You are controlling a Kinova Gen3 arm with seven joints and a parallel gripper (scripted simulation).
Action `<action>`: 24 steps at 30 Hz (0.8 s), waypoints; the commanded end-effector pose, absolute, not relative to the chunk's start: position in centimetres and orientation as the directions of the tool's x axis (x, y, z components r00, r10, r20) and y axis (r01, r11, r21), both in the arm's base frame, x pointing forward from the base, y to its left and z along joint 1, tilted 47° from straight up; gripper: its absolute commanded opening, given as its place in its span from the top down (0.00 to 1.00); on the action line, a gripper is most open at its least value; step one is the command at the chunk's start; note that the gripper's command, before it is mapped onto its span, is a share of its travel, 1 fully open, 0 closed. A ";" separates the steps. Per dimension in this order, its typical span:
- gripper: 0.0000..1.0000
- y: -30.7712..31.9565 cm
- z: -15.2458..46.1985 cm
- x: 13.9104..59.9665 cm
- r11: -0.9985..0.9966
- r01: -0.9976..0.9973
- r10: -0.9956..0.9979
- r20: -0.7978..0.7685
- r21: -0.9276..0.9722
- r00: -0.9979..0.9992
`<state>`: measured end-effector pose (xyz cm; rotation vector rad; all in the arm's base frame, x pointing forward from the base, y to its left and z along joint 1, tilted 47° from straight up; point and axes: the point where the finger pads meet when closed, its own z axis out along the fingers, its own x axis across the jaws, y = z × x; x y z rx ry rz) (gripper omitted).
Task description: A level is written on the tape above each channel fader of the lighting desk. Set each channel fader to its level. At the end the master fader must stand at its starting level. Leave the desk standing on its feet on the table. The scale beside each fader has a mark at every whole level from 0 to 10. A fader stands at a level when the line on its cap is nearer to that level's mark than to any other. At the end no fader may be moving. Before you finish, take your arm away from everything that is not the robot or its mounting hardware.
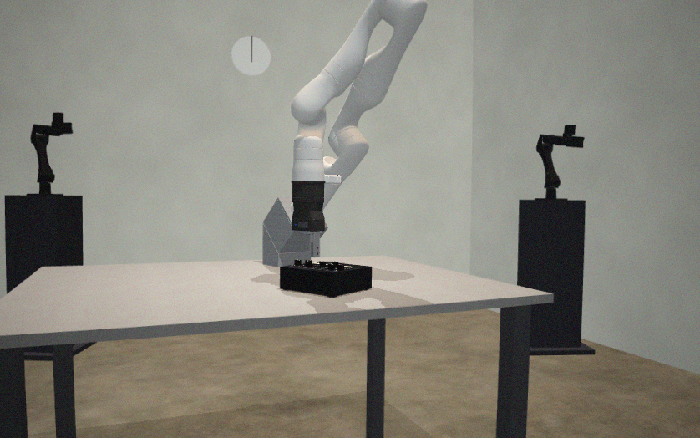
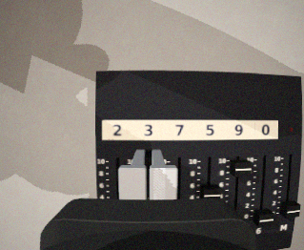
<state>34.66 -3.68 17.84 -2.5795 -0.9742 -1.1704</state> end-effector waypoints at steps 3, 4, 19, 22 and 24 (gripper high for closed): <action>1.00 -3.7 17.9 34.7 -0.779 0.613 0.500 0.717 0.128 0.486; 1.00 -3.7 17.9 34.7 -0.779 0.613 0.500 0.717 0.128 0.486; 1.00 -3.7 17.8 34.7 -0.779 0.613 0.500 0.717 0.128 0.486; 1.00 -3.7 17.8 34.8 -0.779 0.613 0.500 0.717 0.128 0.486; 1.00 -3.6 17.7 34.8 -0.779 0.613 0.500 0.717 0.128 0.486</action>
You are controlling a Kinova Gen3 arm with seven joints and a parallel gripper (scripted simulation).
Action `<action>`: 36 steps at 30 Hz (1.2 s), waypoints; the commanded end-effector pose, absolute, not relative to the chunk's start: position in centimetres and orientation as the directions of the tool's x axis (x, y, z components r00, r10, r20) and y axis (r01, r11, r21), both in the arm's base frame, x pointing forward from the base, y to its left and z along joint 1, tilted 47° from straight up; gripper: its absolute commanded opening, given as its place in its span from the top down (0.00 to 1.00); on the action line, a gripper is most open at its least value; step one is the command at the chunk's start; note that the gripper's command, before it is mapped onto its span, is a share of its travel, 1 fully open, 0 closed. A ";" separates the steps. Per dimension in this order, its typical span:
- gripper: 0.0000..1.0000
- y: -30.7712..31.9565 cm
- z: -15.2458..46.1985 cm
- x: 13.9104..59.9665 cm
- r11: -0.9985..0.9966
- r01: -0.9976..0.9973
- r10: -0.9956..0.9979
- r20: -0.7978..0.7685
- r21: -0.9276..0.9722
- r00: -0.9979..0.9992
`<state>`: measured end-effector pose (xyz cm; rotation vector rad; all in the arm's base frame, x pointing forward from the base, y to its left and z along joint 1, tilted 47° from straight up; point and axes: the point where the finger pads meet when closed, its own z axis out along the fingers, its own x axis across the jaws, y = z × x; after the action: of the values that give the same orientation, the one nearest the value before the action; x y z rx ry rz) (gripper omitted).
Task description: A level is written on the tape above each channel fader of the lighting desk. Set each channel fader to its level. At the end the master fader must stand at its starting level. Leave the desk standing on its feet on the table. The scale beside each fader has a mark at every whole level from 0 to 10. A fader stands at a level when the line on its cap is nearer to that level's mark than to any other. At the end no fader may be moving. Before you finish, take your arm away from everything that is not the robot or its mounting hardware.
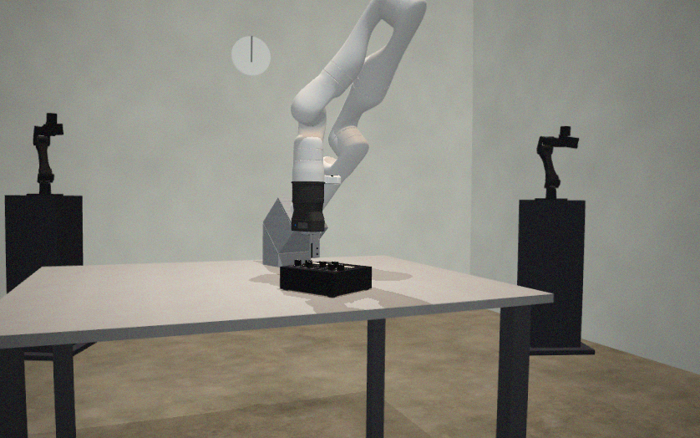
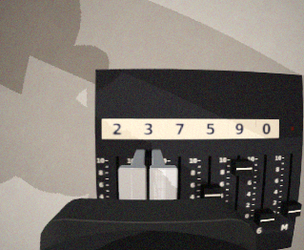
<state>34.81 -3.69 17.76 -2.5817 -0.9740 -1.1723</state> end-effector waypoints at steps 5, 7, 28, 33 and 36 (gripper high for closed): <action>1.00 -3.5 17.4 35.0 -0.779 0.613 0.500 0.717 0.128 0.486; 1.00 -3.4 17.3 35.1 -0.779 0.613 0.500 0.717 0.128 0.486; 1.00 -3.3 17.0 35.4 -0.779 0.613 0.500 0.717 0.128 0.486; 1.00 -3.3 17.0 35.4 -0.779 0.613 0.500 0.717 0.128 0.486; 1.00 -3.3 17.0 35.4 -0.779 0.613 0.500 0.717 0.128 0.486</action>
<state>35.42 -3.23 17.02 -2.5795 -0.9742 -1.1703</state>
